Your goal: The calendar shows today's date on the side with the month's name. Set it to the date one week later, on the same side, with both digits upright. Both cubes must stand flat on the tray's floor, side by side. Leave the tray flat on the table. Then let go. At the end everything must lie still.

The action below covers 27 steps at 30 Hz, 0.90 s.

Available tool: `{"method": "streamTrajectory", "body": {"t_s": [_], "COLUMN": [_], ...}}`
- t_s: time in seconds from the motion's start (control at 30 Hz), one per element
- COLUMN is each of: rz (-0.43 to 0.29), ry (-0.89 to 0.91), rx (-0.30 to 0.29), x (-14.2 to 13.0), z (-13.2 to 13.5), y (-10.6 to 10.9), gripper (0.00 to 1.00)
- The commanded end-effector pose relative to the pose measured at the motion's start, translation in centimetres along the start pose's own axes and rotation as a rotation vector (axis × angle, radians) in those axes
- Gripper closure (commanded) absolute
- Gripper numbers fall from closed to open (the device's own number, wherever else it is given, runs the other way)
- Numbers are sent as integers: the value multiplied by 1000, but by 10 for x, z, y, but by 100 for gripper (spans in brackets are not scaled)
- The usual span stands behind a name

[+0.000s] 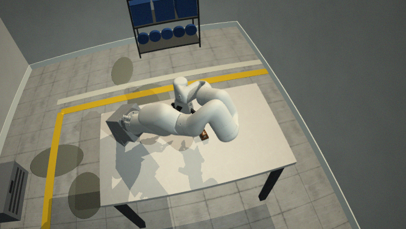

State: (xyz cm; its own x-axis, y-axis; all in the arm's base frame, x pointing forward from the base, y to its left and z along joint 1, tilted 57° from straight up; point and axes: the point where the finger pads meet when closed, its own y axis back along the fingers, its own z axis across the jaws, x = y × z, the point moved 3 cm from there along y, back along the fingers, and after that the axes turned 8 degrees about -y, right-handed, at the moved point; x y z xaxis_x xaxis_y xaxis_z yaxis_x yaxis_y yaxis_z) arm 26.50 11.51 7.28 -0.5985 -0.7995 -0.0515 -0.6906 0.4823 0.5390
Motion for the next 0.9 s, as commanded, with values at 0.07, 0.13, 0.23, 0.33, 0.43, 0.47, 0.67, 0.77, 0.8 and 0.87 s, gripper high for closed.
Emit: {"method": "streamTrajectory", "body": {"t_s": [0.07, 0.13, 0.23, 0.33, 0.43, 0.47, 0.67, 0.77, 0.8, 0.87], "rz": [5, 5, 5, 5, 5, 5, 5, 5, 5, 5], "ry": [181, 194, 196, 197, 197, 197, 197, 197, 197, 197], "rx": [-5, -5, -5, -5, -5, -5, -5, -5, -5, -5], "x": [3, 3, 3, 3, 3, 3, 3, 3, 3, 2], "z": [8, 8, 9, 9, 9, 8, 8, 8, 8, 8], "y": [-1, -1, -1, -2, -5, -7, -30, -35, -39, -48], "gripper": [0, 0, 0, 0, 0, 0, 0, 0, 0, 0]}}
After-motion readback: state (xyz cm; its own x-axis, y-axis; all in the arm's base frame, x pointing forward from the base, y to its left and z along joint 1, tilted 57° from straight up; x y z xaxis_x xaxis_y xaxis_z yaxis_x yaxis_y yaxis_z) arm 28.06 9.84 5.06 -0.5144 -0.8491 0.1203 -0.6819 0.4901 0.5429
